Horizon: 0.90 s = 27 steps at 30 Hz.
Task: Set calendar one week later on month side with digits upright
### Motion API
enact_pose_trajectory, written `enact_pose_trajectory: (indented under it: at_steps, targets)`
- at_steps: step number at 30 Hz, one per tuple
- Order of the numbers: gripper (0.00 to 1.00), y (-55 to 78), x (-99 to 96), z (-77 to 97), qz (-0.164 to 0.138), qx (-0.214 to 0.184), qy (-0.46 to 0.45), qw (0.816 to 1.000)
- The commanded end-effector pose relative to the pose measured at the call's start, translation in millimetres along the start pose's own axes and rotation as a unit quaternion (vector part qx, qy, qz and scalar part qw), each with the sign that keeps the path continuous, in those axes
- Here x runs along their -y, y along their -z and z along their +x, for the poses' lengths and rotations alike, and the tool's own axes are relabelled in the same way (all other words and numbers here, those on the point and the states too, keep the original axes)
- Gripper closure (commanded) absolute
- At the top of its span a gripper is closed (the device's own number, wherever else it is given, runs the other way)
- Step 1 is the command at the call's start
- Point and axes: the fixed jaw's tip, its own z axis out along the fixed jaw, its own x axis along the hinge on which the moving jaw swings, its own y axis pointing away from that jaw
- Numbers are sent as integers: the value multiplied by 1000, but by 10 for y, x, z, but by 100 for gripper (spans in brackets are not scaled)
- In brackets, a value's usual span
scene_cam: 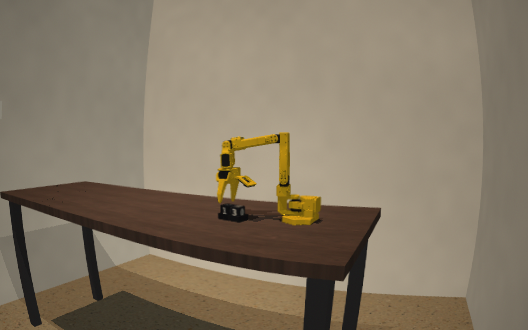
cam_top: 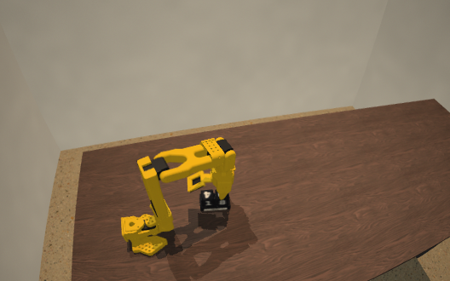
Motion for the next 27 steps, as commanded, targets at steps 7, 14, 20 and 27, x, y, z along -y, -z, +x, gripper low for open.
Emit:
enact_pose_trajectory:
  at_steps: [7, 14, 20, 27]
  targets:
    - [64, 336, -2, 35, 14, -30, -1, 999]
    - [64, 341, -2, 34, 14, -30, -1, 999]
    - [64, 341, -2, 34, 14, -30, -1, 999]
    - [64, 341, -2, 34, 14, -30, -1, 999]
